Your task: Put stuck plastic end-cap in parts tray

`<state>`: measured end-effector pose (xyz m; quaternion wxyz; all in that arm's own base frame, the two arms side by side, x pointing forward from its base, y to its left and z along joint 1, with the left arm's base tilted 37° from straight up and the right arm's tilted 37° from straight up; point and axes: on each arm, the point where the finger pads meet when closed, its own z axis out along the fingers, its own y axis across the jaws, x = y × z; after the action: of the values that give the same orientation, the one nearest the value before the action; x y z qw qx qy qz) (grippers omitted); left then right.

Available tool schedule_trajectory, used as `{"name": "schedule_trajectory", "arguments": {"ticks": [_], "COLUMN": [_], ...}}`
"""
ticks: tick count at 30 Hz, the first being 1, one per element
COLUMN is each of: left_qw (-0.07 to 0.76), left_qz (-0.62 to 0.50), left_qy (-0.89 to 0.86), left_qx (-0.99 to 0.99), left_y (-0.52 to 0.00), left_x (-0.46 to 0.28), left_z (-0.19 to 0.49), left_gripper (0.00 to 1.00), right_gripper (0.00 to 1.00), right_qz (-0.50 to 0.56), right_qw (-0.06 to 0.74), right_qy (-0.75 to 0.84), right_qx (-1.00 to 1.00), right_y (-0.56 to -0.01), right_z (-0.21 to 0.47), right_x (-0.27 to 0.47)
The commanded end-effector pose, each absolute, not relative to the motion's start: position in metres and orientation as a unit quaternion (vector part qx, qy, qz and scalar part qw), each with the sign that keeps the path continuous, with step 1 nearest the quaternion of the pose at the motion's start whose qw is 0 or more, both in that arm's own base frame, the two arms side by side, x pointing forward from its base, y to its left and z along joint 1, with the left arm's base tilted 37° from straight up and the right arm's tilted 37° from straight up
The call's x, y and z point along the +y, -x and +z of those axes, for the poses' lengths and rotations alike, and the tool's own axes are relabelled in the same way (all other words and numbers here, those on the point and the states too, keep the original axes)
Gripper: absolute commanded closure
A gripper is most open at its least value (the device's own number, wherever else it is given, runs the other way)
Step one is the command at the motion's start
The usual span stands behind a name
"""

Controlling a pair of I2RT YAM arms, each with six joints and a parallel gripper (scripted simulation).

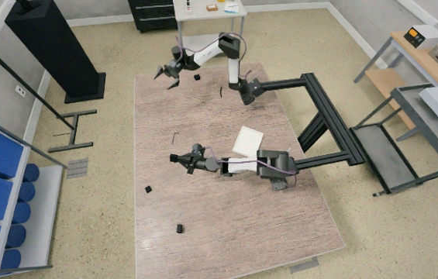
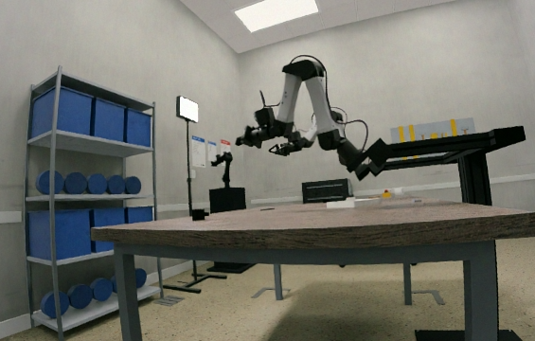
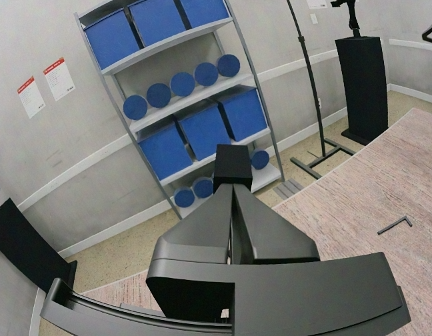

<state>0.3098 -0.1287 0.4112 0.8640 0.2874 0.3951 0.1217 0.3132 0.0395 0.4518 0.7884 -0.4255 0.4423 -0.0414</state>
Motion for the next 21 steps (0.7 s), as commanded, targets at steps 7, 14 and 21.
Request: {"name": "schedule_trajectory", "arguments": {"ticks": [7,14,21], "left_qw": [0.830,0.749,0.671], "left_qz": [0.072,-0.114,-0.231], "left_qy": [-0.332,-0.374,-0.374], "left_qx": [0.441,0.534,0.597], "left_y": [-0.328,-0.338,-0.334], "left_x": [-0.154,-0.187,-0.202], "left_z": [0.379,0.311,0.269], "left_gripper": [1.00,1.00,1.00], "right_gripper": [0.00,0.00,0.00], "right_qz": [-0.030,-0.010,0.003], "right_qw": [0.783,0.763,0.748], "right_qy": [0.450,0.475,0.496], "right_qx": [0.429,0.439,0.441], "right_y": [-0.292,-0.292,-0.291], "right_z": [0.437,0.405,0.384], "right_x": [0.045,0.072,0.093]}}
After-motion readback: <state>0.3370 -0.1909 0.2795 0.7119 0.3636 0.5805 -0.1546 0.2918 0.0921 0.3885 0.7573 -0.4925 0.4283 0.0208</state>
